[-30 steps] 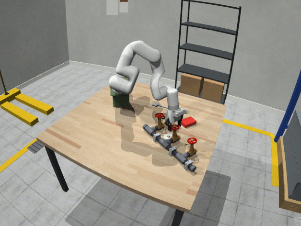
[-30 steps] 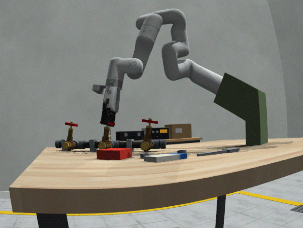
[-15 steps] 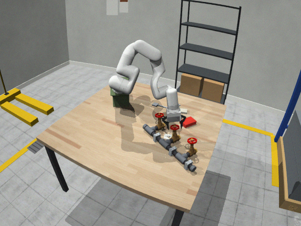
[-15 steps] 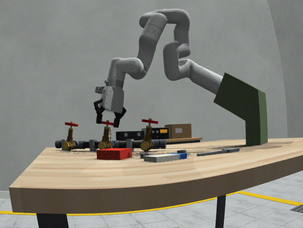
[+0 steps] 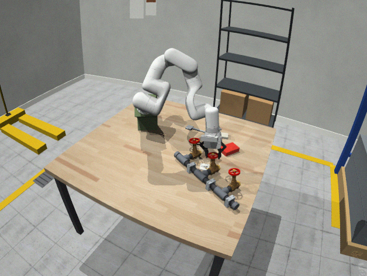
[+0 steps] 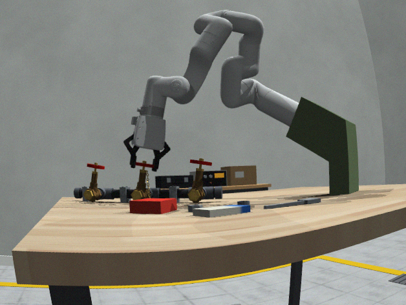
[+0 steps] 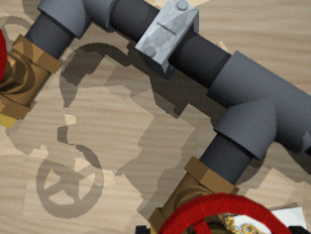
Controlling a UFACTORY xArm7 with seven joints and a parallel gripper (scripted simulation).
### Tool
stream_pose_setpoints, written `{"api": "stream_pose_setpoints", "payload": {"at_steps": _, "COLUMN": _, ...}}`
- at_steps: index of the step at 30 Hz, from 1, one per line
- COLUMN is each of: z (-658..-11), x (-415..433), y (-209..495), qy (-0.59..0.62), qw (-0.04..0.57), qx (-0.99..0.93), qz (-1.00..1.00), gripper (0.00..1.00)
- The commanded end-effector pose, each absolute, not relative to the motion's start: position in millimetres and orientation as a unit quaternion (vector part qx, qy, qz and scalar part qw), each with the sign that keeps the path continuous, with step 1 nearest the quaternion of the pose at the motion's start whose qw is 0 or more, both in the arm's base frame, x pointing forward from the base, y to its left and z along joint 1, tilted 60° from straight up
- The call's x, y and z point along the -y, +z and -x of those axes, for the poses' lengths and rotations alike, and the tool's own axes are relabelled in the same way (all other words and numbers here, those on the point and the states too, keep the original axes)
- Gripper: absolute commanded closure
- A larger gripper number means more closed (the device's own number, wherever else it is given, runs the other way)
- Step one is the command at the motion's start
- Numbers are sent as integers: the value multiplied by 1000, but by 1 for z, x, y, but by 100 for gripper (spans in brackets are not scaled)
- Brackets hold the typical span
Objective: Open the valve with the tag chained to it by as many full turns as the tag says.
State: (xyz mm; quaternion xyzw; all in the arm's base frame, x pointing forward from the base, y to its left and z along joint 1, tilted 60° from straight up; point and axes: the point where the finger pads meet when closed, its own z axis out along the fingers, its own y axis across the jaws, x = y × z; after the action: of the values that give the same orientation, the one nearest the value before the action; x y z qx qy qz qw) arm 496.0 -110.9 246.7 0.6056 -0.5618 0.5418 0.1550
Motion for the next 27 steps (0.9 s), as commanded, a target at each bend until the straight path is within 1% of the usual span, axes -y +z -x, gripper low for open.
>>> {"api": "stream_pose_setpoints", "payload": {"at_steps": 1, "z": -497, "x": 110, "y": 248, "qy": 542, "qw": 155, "qx": 564, "qz": -603, "gripper": 100}}
{"api": "stream_pose_setpoints", "payload": {"at_steps": 27, "z": -497, "x": 110, "y": 247, "qy": 540, "qw": 161, "qx": 558, "qz": -609, "gripper": 100}}
